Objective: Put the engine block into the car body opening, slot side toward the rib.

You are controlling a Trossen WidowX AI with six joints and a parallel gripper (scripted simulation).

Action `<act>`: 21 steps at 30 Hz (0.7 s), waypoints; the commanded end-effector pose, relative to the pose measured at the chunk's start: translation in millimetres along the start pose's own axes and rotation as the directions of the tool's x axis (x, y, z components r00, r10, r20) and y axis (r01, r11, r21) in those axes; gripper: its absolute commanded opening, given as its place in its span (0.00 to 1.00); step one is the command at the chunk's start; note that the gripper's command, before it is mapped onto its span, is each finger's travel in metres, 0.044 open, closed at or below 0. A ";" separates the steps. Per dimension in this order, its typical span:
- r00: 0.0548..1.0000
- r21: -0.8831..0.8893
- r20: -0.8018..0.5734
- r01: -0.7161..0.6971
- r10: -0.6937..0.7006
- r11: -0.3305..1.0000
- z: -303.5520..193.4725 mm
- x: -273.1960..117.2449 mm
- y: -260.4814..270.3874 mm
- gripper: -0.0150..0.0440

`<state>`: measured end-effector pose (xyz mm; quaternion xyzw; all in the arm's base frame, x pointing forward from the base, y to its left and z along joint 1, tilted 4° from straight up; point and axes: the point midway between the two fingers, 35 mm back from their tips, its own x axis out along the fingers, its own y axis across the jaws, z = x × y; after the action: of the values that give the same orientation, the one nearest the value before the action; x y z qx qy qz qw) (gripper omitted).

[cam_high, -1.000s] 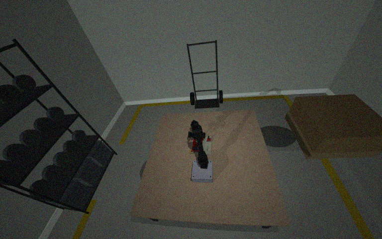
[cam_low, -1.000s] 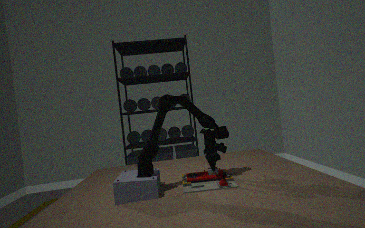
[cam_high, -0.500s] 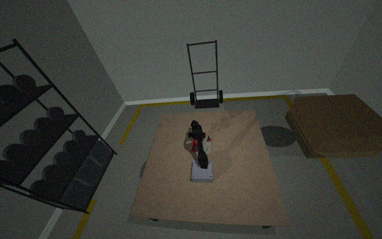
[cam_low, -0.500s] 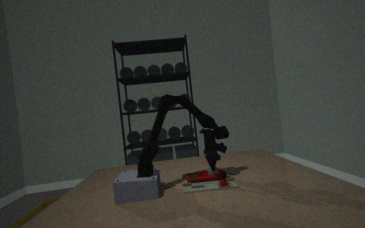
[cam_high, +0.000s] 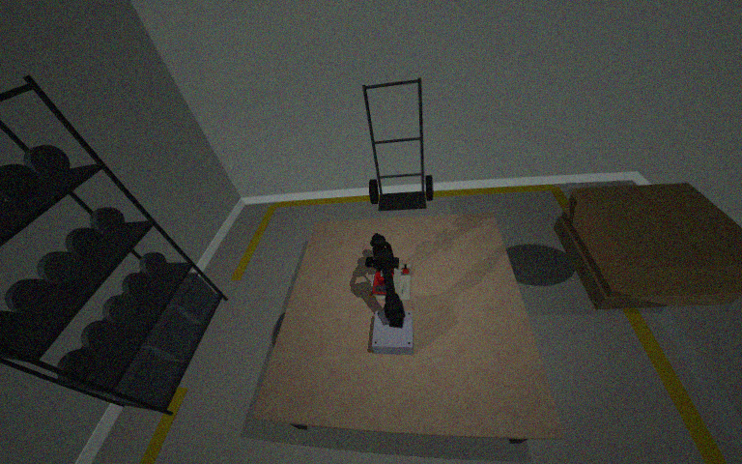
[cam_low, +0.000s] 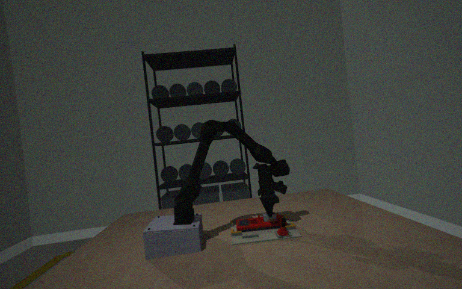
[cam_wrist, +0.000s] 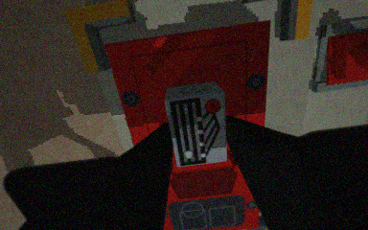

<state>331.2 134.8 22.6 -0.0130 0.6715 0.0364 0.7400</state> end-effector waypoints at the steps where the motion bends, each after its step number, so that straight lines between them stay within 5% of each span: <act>1: 1.000 0.000 0.000 0.000 0.000 1.000 0.0 0.0 0.0 0.57; 11: 1.000 0.000 0.000 0.000 0.000 1.000 0.0 0.0 0.0 1.00; 21: 1.000 0.000 0.000 0.000 0.000 1.000 0.0 0.0 0.0 1.00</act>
<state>331.1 134.8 22.6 -0.0128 0.6716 0.0365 0.7399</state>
